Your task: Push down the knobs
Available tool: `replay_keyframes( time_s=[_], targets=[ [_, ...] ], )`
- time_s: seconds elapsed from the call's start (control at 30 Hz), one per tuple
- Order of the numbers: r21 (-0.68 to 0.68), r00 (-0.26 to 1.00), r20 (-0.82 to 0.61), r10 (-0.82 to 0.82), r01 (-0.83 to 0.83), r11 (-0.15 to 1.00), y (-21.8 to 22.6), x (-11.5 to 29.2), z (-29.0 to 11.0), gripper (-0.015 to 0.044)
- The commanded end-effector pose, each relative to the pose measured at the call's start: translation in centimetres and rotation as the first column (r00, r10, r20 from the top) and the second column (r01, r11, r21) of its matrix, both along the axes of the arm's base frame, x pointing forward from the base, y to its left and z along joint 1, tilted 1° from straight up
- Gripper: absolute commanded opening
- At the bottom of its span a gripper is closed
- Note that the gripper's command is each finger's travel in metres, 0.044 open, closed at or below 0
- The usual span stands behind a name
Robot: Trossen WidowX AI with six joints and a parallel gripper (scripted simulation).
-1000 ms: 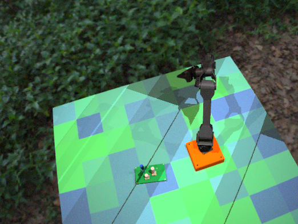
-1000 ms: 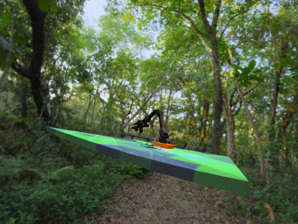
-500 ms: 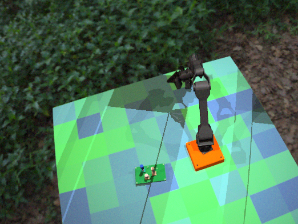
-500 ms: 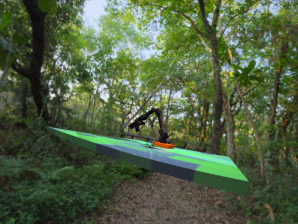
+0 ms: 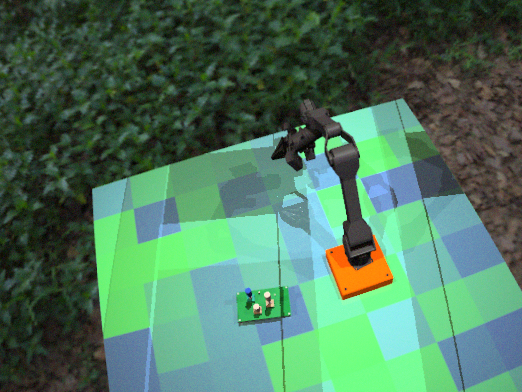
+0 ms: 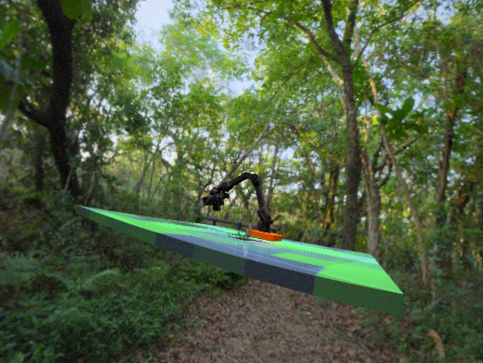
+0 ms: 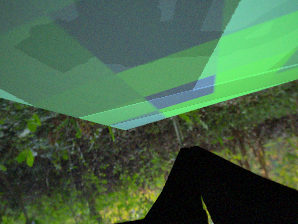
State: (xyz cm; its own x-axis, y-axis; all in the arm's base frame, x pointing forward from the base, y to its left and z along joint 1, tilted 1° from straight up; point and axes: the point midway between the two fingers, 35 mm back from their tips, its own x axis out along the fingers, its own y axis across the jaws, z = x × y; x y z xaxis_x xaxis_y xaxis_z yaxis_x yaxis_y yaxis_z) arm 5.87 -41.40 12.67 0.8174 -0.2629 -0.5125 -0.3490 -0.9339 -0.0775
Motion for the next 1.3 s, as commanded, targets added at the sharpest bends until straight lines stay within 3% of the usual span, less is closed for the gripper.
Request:
replay_keyframes(
  time_s=[0.0, 0.63, 1.27],
  targets=[
    [-0.056, 0.993, -0.063, 0.100, -0.104, 0.993, 0.8, 2.4, 0.0, 0.0000],
    [-0.232, 0.821, -0.310, 0.480, -0.554, 0.799, 5.6, 12.1, -0.3, 0.0000],
    [-0.288, 0.459, -0.554, 0.694, -0.888, 0.358, 12.5, 19.3, -0.6, 0.0000]
  ],
)
